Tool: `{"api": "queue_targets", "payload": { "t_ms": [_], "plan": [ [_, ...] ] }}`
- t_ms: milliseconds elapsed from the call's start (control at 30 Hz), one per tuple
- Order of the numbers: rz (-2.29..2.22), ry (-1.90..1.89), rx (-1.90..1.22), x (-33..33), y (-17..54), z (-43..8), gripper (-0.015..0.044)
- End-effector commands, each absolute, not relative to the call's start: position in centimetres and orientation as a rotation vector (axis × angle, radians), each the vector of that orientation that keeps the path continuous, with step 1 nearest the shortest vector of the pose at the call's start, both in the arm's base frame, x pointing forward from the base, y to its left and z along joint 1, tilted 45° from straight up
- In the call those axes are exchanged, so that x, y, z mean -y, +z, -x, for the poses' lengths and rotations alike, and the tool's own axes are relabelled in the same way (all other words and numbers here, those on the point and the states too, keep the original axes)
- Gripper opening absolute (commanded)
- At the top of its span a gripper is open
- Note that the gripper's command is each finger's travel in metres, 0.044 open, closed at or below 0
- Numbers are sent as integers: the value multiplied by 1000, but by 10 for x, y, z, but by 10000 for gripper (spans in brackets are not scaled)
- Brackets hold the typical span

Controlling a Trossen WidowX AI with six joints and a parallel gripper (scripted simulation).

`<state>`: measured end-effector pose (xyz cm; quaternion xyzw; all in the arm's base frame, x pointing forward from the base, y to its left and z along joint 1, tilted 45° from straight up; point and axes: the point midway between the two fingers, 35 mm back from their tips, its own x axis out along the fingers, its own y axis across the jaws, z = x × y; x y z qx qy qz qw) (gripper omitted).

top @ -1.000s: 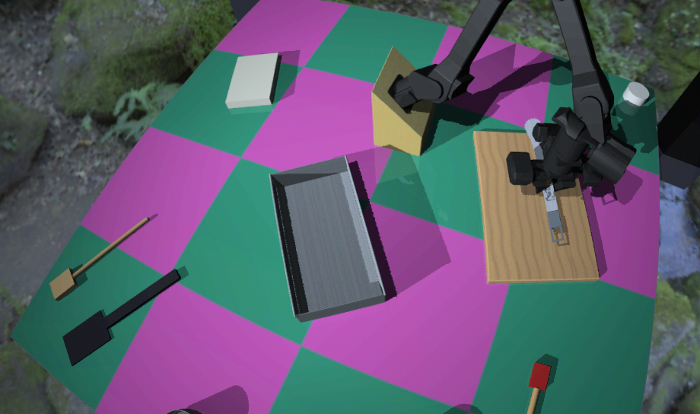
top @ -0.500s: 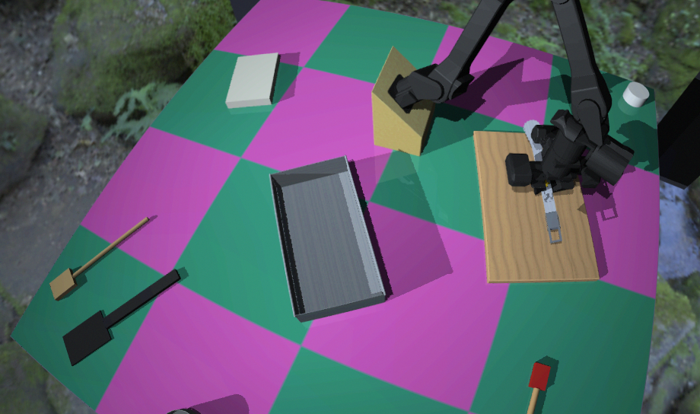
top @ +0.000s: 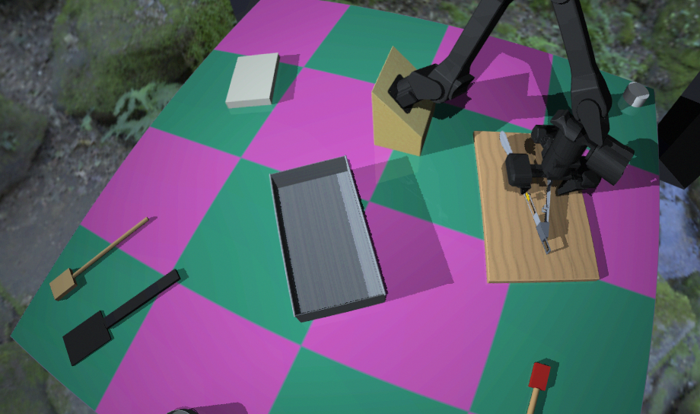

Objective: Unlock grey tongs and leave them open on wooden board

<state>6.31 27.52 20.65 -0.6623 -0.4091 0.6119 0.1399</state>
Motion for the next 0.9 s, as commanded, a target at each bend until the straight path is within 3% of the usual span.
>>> {"api": "queue_targets", "payload": {
  "t_ms": [0, 133, 567, 867],
  "plan": [
    [1913, 1768, 1183, -275, 207, -63, 440],
    [1923, 1773, 1179, -278, 217, -77, 440],
    [1929, 1767, 1172, -278, 279, -201, 440],
    [1941, 1756, 1160, -245, 310, -199, 440]
  ]
}}
